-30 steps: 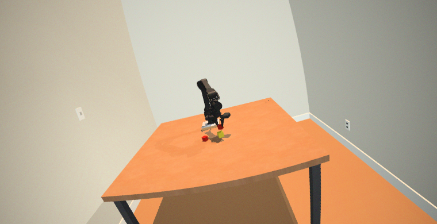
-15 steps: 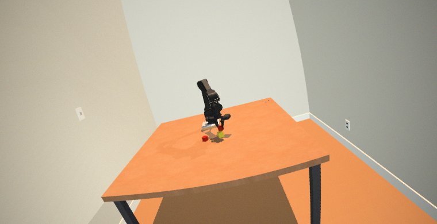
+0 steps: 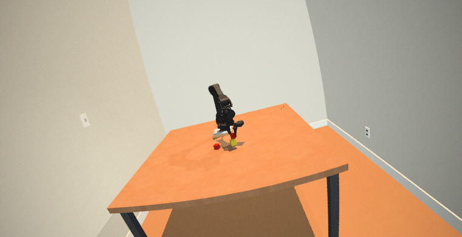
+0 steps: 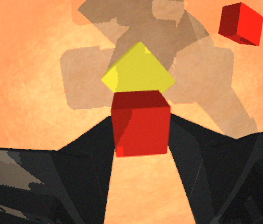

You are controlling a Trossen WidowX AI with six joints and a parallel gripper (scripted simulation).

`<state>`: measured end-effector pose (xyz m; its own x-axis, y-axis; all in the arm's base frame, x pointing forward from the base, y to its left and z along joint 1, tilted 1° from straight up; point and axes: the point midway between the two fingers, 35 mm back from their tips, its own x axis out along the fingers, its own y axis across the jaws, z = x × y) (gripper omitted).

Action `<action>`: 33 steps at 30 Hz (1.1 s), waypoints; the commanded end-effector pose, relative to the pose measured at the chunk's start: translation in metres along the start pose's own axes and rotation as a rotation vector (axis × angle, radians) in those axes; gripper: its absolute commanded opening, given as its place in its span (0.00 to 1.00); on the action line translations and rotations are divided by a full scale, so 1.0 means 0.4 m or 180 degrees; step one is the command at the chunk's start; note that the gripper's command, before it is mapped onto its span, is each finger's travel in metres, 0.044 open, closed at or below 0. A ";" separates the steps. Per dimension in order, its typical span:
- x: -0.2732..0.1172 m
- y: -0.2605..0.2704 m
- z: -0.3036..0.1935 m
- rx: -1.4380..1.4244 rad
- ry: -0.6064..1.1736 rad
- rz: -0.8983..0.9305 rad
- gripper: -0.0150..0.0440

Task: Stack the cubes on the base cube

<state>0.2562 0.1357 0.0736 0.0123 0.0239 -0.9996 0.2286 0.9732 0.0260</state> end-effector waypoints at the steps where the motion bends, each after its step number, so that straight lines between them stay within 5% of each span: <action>1: 0.000 -0.001 0.002 -0.0002 -0.0012 -0.0008 0.60; 29: -0.076 0.000 0.000 0.0000 0.0000 0.0001 0.60; 33: -0.078 -0.020 0.023 -0.0295 -0.0025 0.0005 0.70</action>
<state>0.2576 0.1328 0.1023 0.0143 0.0243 -0.9996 0.1961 0.9802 0.0266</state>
